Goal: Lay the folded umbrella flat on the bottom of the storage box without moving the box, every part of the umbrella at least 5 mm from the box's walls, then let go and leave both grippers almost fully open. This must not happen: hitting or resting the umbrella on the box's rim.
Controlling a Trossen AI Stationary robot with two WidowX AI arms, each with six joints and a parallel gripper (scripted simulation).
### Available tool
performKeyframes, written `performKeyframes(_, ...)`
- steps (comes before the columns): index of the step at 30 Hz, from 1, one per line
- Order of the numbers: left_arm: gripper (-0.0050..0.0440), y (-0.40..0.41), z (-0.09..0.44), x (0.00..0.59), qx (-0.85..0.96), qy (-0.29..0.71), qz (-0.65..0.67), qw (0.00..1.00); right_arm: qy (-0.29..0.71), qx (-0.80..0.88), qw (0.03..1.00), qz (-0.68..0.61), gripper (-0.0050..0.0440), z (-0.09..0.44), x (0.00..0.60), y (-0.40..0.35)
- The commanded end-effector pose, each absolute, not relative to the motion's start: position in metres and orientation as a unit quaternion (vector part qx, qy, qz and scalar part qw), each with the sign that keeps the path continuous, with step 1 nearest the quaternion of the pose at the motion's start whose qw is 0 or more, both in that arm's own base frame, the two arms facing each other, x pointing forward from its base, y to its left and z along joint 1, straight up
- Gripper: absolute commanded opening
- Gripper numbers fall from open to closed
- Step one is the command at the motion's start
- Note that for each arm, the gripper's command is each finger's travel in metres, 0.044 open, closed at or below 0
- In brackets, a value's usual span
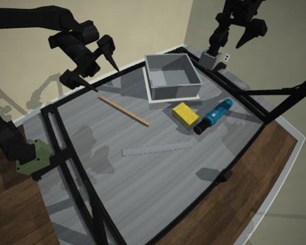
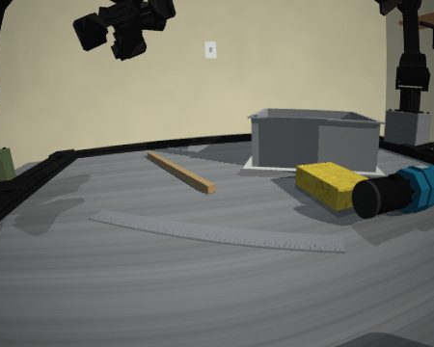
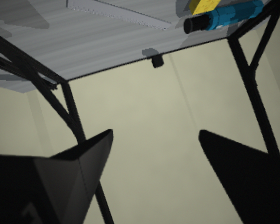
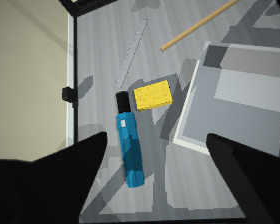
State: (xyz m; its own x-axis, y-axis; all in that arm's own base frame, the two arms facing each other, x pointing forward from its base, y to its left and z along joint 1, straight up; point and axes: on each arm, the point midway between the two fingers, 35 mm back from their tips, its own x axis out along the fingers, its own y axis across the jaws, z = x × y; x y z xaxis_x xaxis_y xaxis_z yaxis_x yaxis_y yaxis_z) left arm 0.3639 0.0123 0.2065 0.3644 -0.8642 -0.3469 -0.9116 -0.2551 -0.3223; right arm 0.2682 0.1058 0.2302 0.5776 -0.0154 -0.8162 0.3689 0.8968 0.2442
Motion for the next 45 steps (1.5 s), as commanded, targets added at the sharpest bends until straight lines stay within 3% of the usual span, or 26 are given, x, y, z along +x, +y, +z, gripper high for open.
performKeyframes(1, 0.04, 0.006, 0.199, 0.363, -0.765, 0.571, 0.053, 0.293, 0.46, 0.19, 0.861, -0.107, 0.04, 0.225, 0.276, 0.113)
performKeyframes(8, 0.04, -0.001, 0.165, 0.375, -0.599, 0.568, 0.071, 0.56, 0.528, 0.152, 0.83, -0.097, 0.04, 0.185, 0.307, 0.145)
performKeyframes(11, 0.04, 0.0, 0.162, 0.379, -0.562, 0.559, 0.074, 0.605, 0.541, 0.145, 0.823, -0.095, 0.04, 0.176, 0.313, 0.15)
performKeyframes(16, 0.04, 0.009, 0.168, 0.407, -0.363, 0.471, 0.098, 0.798, 0.605, 0.112, 0.783, -0.085, 0.04, 0.123, 0.338, 0.178)
performKeyframes(20, 0.04, 0.015, 0.195, 0.426, -0.223, 0.375, 0.13, 0.89, 0.651, 0.092, 0.75, -0.078, 0.04, 0.077, 0.35, 0.195)
performKeyframes(25, 0.04, 0.017, 0.231, 0.433, -0.118, 0.28, 0.173, 0.937, 0.688, 0.076, 0.718, -0.071, 0.04, 0.033, 0.357, 0.207)
performKeyframes(30, 0.04, 0.017, 0.243, 0.433, -0.091, 0.251, 0.189, 0.945, 0.699, 0.072, 0.708, -0.069, 0.04, 0.019, 0.358, 0.211)
performKeyframes(45, 0.04, 0.017, 0.248, 0.432, -0.081, 0.24, 0.195, 0.947, 0.704, 0.07, 0.704, -0.069, 0.04, -0.001, 0.36, 0.213)
